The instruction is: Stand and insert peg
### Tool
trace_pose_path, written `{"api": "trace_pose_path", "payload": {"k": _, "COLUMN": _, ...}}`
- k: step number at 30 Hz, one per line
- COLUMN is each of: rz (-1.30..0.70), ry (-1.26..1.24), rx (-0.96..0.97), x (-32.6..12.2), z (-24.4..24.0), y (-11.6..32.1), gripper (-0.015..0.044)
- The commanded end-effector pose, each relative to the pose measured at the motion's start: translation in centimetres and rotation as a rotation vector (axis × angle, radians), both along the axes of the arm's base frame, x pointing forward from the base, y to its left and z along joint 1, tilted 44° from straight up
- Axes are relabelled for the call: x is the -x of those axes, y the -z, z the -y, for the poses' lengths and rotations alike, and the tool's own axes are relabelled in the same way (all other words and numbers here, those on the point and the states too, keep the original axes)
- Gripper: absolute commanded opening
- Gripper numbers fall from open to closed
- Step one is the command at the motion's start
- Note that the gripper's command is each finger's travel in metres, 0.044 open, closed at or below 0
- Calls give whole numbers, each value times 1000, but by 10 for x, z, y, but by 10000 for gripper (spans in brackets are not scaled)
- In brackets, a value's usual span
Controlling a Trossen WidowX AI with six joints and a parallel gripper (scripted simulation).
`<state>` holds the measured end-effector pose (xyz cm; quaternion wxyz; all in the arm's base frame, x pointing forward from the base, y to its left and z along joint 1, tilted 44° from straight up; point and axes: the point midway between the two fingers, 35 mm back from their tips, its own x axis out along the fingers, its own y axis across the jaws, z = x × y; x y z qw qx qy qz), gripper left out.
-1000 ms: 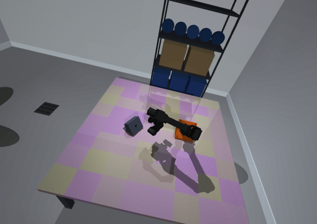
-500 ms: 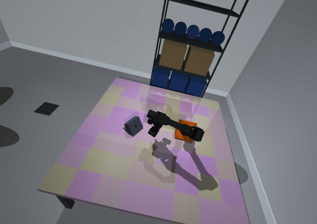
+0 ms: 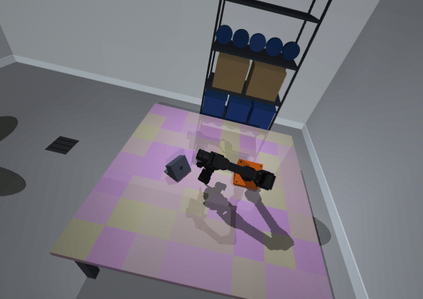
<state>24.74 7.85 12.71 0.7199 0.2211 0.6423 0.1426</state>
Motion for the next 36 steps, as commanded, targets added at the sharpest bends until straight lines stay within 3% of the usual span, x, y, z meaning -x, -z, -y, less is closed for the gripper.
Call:
{"api": "trace_pose_path", "payload": {"k": 1, "rz": 47, "ry": -13, "rx": 25, "x": -2, "z": 0, "y": 0, "gripper": 0}}
{"api": "trace_pose_path", "payload": {"k": 36, "rz": 423, "ry": -67, "rx": 199, "x": -29, "z": -1, "y": -5, "gripper": 0}}
